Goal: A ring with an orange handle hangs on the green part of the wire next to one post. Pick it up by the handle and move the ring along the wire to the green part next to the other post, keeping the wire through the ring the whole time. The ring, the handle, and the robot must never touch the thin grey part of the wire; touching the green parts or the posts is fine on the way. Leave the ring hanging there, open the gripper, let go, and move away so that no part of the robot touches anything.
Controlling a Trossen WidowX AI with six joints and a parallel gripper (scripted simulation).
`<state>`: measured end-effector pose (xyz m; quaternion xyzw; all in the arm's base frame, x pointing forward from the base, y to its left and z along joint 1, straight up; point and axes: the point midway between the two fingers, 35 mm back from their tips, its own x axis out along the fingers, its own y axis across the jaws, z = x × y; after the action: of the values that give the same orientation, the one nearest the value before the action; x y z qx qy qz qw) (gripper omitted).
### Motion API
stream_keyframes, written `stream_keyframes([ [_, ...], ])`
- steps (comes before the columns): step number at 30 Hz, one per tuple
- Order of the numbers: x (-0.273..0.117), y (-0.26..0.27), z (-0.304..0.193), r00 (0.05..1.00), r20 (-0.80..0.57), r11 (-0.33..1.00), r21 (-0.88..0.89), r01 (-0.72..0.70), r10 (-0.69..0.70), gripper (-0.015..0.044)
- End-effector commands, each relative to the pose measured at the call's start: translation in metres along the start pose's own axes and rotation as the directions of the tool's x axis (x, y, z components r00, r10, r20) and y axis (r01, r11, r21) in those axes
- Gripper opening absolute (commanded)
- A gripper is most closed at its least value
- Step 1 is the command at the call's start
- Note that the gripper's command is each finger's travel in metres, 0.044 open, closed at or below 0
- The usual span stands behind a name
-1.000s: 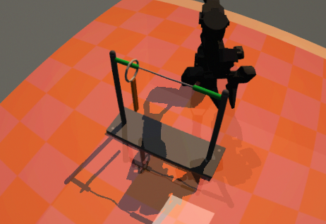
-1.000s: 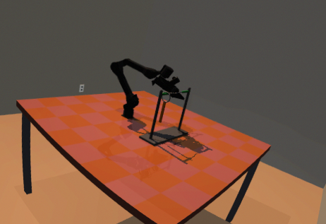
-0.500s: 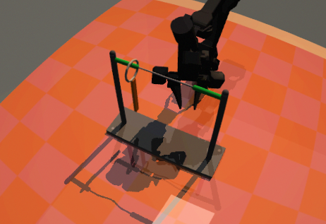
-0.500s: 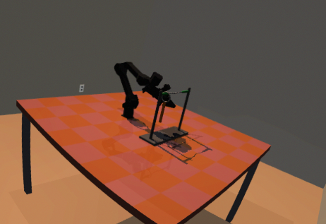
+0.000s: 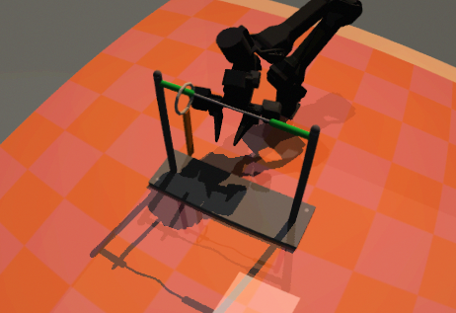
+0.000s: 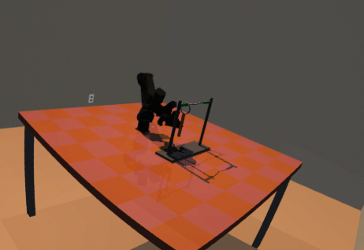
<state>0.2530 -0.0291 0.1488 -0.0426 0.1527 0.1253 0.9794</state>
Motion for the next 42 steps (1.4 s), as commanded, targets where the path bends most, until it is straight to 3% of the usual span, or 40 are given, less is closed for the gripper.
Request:
stream_keyframes([
  [1,-0.011,-0.014,-0.018,0.998,0.017,0.998,0.028,0.055,-0.056,0.016],
  [17,-0.047,-0.038,-0.063,0.974,0.08,0.972,0.127,0.199,-0.21,0.016],
  [32,-0.014,-0.051,-0.011,0.966,0.133,0.972,0.103,0.209,-0.222,0.016],
  [42,-0.01,-0.052,-0.008,0.966,0.134,0.972,0.103,0.209,-0.222,0.016],
])
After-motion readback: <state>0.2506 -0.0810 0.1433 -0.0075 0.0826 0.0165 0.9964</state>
